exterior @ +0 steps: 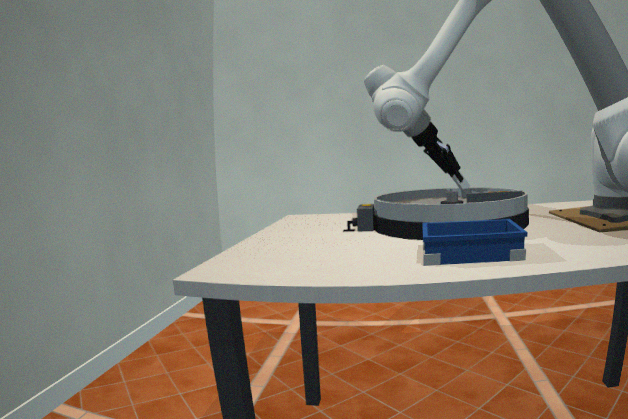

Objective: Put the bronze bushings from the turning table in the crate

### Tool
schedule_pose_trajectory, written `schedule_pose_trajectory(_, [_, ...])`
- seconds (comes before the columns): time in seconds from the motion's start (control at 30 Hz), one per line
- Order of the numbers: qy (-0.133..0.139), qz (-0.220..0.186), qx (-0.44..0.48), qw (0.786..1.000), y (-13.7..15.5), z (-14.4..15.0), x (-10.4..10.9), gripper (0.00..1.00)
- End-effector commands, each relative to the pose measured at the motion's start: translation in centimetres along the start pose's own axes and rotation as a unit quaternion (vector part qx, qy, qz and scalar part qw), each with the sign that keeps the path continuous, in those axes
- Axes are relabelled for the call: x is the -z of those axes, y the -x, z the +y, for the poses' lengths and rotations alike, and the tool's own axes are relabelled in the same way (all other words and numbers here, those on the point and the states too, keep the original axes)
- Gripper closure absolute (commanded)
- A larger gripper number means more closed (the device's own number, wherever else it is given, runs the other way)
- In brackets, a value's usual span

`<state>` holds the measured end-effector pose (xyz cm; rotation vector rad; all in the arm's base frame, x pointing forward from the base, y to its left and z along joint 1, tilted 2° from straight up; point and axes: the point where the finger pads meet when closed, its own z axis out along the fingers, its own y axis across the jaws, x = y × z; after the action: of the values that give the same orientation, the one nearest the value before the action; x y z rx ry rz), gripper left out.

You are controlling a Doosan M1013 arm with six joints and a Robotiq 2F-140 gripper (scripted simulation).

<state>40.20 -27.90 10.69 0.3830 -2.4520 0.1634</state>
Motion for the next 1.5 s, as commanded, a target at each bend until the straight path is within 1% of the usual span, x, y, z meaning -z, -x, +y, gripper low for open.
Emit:
schedule_pose_trajectory(0.0, [0.0, 0.0, 0.0, 1.0, 0.5, -0.6, 0.4, 1.0])
schedule_pose_trajectory(0.13, [0.0, 0.0, 0.0, 1.0, 1.4, -1.8, 1.1, 1.0])
schedule_pose_trajectory(0.37, [0.0, 0.0, 0.0, 1.0, 1.5, -1.9, 1.3, 1.0])
schedule_pose_trajectory(0.53, [0.0, 0.0, 0.0, 1.0, 3.0, -3.2, 2.5, 1.0])
schedule_pose_trajectory(0.8, [0.0, 0.0, 0.0, 1.0, 3.3, -3.4, 2.7, 1.0])
schedule_pose_trajectory(0.97, [0.0, 0.0, 0.0, 1.0, 4.9, -4.3, 4.1, 1.0])
schedule_pose_trajectory(1.17, [0.0, 0.0, 0.0, 1.0, 5.2, -4.4, 4.3, 1.0])
schedule_pose_trajectory(1.3, [0.0, 0.0, 0.0, 1.0, 6.7, -4.8, 5.6, 1.0])
schedule_pose_trajectory(1.47, [0.0, 0.0, 0.0, 1.0, 7.1, -5.0, 5.9, 1.0])
